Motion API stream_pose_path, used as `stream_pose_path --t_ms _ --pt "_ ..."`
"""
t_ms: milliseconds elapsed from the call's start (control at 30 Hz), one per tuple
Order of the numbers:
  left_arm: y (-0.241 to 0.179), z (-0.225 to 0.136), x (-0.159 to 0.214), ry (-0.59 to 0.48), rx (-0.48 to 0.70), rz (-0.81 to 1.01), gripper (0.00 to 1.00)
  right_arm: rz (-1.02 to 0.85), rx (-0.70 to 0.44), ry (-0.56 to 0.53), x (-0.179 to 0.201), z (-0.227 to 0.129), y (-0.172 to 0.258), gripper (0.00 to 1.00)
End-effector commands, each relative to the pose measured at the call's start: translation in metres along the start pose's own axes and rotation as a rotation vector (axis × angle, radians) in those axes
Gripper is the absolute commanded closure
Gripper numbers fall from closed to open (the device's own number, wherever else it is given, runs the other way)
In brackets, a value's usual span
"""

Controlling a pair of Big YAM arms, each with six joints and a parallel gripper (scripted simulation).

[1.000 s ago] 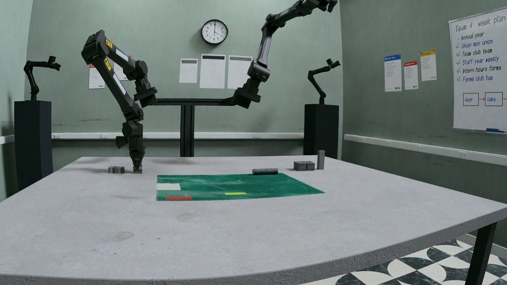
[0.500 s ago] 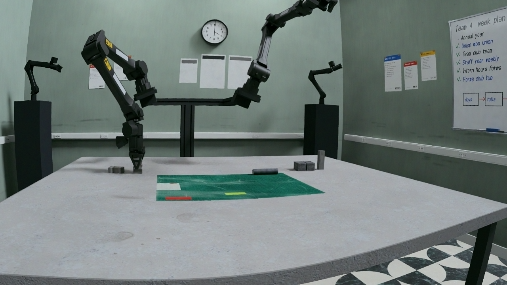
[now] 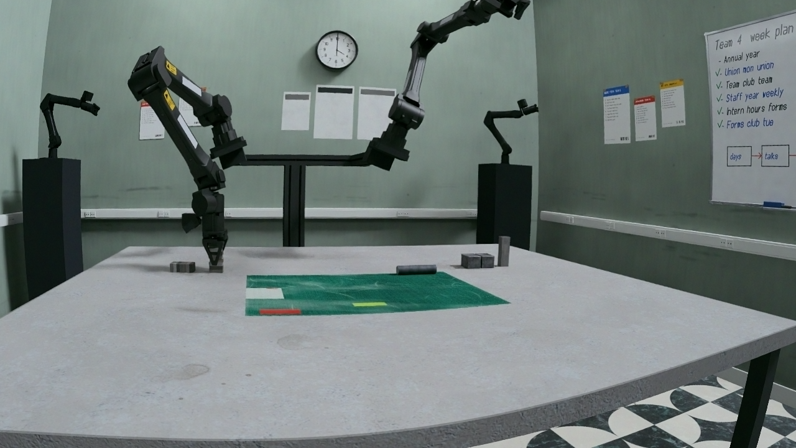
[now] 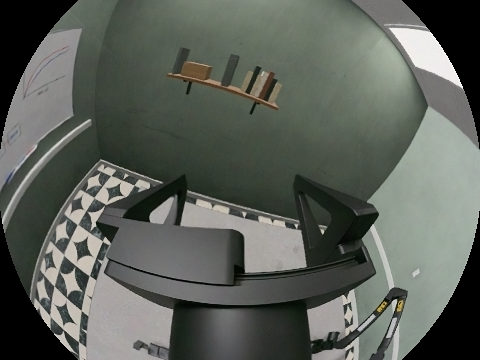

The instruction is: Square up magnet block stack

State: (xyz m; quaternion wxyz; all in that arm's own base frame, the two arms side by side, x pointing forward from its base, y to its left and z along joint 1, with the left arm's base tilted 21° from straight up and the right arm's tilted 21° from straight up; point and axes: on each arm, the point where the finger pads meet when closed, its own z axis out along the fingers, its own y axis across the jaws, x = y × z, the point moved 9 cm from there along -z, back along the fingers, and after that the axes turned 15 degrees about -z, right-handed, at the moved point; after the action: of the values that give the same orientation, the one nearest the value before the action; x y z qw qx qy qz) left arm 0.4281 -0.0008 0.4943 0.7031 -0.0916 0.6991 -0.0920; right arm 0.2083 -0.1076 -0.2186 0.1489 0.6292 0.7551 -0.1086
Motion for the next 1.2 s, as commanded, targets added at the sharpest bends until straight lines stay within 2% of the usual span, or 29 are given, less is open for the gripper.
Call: stream_pose_path --t_ms 0,133,200,267,500,900,933,1167 --pt "-0.012 -0.003 -0.017 -0.049 0.029 0.012 0.00 -0.014 0.020 0.014 0.007 -0.027 -0.011 0.39" --pt "-0.012 -0.003 -0.017 -0.049 0.029 0.012 0.00 -0.015 0.010 0.010 0.007 -0.009 -0.002 0.39" --pt "-0.012 -0.003 -0.017 -0.049 0.029 0.012 0.00 -0.015 0.010 0.010 0.007 -0.009 -0.002 0.39" --pt "-0.012 -0.003 -0.017 -0.049 0.029 0.012 0.00 -0.023 0.036 0.023 0.009 -0.018 -0.022 0.39" --pt "-0.012 -0.003 -0.017 -0.049 0.029 0.012 0.00 -0.009 -0.003 0.000 -0.004 -0.009 0.002 0.39" --pt "-0.012 -0.003 -0.017 -0.049 0.029 0.012 0.00 0.018 0.004 0.001 -0.003 -0.010 -0.002 0.39" --pt "-0.012 -0.003 -0.017 -0.049 0.029 0.012 0.00 0.000 0.005 0.002 -0.003 -0.010 -0.003 0.69" --pt "-0.012 -0.003 -0.017 -0.049 0.029 0.012 0.00 -0.001 0.005 0.002 -0.003 -0.010 -0.003 0.69"
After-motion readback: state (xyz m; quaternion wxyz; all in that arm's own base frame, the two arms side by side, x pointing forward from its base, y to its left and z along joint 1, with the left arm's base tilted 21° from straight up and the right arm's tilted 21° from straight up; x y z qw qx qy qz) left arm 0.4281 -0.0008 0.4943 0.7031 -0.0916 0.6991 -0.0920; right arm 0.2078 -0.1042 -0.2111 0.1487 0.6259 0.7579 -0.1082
